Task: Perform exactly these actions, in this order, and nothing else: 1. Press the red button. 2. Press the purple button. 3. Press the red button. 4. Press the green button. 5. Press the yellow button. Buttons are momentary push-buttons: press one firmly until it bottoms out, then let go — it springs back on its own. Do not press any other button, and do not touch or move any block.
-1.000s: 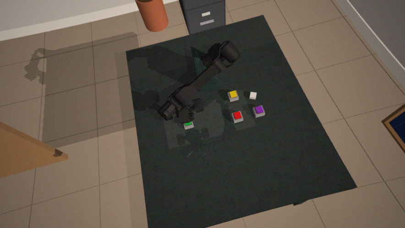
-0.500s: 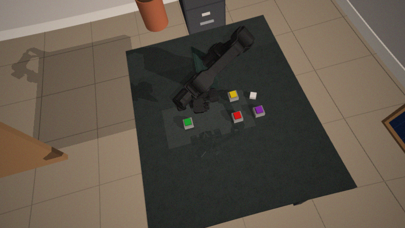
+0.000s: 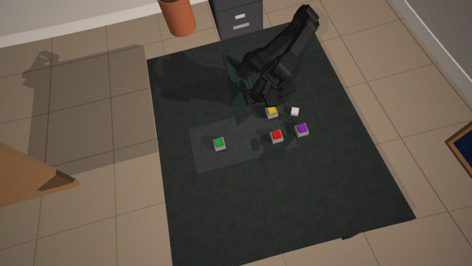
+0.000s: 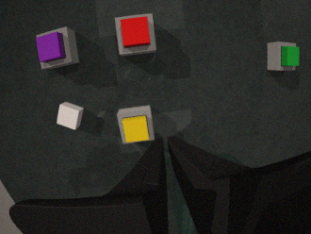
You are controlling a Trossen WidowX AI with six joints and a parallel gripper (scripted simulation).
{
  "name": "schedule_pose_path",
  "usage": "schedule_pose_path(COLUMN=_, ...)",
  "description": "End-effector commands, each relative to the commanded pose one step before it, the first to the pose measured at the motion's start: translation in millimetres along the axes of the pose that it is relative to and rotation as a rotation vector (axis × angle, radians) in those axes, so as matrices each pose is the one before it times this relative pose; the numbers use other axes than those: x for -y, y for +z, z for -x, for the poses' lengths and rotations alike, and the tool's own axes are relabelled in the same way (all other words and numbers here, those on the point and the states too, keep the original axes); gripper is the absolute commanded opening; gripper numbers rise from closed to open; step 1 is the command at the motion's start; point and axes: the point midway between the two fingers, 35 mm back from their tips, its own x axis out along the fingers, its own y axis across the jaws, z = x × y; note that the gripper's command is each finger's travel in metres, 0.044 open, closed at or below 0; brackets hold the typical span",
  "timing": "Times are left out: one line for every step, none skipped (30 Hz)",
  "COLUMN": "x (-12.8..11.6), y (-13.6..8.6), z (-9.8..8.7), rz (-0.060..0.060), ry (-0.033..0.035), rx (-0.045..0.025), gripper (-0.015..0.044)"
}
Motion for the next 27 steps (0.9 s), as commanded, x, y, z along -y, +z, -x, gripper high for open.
schedule_pose_path(x=-26.78, y=-28.09, z=-11.31, rz=-0.0122, ry=0.01474, rx=-0.00724, gripper=0.002)
schedule_pose_path(x=-1.04, y=-1.29, z=-0.53, rz=0.0, ry=0.00043, rx=-0.00012, gripper=0.002)
schedule_pose_path(x=0.0, y=0.0, z=0.0, rz=0.0, ry=0.0, rx=0.0, gripper=0.002)
schedule_pose_path(x=0.0, y=0.0, z=0.0, rz=0.0, ry=0.0, rx=0.0, gripper=0.002)
schedule_pose_path(x=0.0, y=0.0, z=0.0, rz=0.0, ry=0.0, rx=0.0, gripper=0.002)
schedule_pose_path(x=0.0, y=0.0, z=0.0, rz=0.0, ry=0.0, rx=0.0, gripper=0.002)
schedule_pose_path(x=0.0, y=0.0, z=0.0, rz=0.0, ry=0.0, rx=0.0, gripper=0.002)
schedule_pose_path(x=0.19, y=0.21, z=-1.69, rz=-0.0001, ry=-0.00088, rx=0.00005, gripper=0.002)
schedule_pose_path(x=0.5, y=0.57, z=-5.06, rz=-0.0003, ry=-0.00234, rx=0.00019, gripper=0.002)
schedule_pose_path(x=0.57, y=0.74, z=-8.39, rz=-0.0003, ry=-0.00287, rx=0.00042, gripper=0.002)
schedule_pose_path(x=0.27, y=0.55, z=-10.9, rz=-0.0001, ry=-0.0018, rx=0.00061, gripper=0.002)
schedule_pose_path(x=-0.24, y=0.03, z=-10.93, rz=0.0003, ry=0.00045, rx=0.00049, gripper=0.002)
schedule_pose_path(x=-0.7, y=-0.52, z=-10.56, rz=0.0006, ry=0.00265, rx=0.00014, gripper=0.002)
schedule_pose_path(x=-0.81, y=-0.78, z=-7.9, rz=0.0006, ry=0.00345, rx=-0.00025, gripper=0.002)
schedule_pose_path(x=-0.59, y=-0.63, z=-4.68, rz=0.0004, ry=0.00265, rx=-0.00034, gripper=0.002)
schedule_pose_path(x=-0.21, y=-0.24, z=-1.55, rz=0.0001, ry=0.00098, rx=-0.00015, gripper=0.002)
schedule_pose_path(x=0.0, y=0.0, z=0.0, rz=0.0, ry=0.0, rx=0.0, gripper=0.002)
schedule_pose_path(x=0.0, y=0.0, z=0.0, rz=0.0, ry=0.0, rx=0.0, gripper=0.002)
schedule_pose_path(x=0.0, y=0.0, z=0.0, rz=0.0, ry=0.0, rx=0.0, gripper=0.002)
schedule_pose_path(x=0.02, y=0.02, z=-0.27, rz=0.0, ry=-0.00008, rx=0.0, gripper=0.002)
schedule_pose_path(x=0.07, y=0.06, z=-0.82, rz=0.0, ry=-0.00024, rx=-0.00001, gripper=0.002)
schedule_pose_path(x=0.11, y=0.09, z=-1.37, rz=0.0, ry=-0.00037, rx=-0.00001, gripper=0.002)
schedule_pose_path(x=0.11, y=0.1, z=-1.65, rz=0.0, ry=-0.0004, rx=-0.00001, gripper=0.002)
schedule_pose_path(x=0.1, y=0.09, z=-1.65, rz=0.0, ry=-0.00034, rx=0.0, gripper=0.002)
schedule_pose_path(x=0.08, y=0.08, z=-1.65, rz=0.0, ry=-0.00029, rx=0.0, gripper=0.002)
schedule_pose_path(x=0.06, y=0.07, z=-1.64, rz=0.0, ry=-0.00023, rx=0.00001, gripper=0.002)
schedule_pose_path(x=0.05, y=0.05, z=-1.64, rz=0.0, ry=-0.00017, rx=0.00001, gripper=0.002)
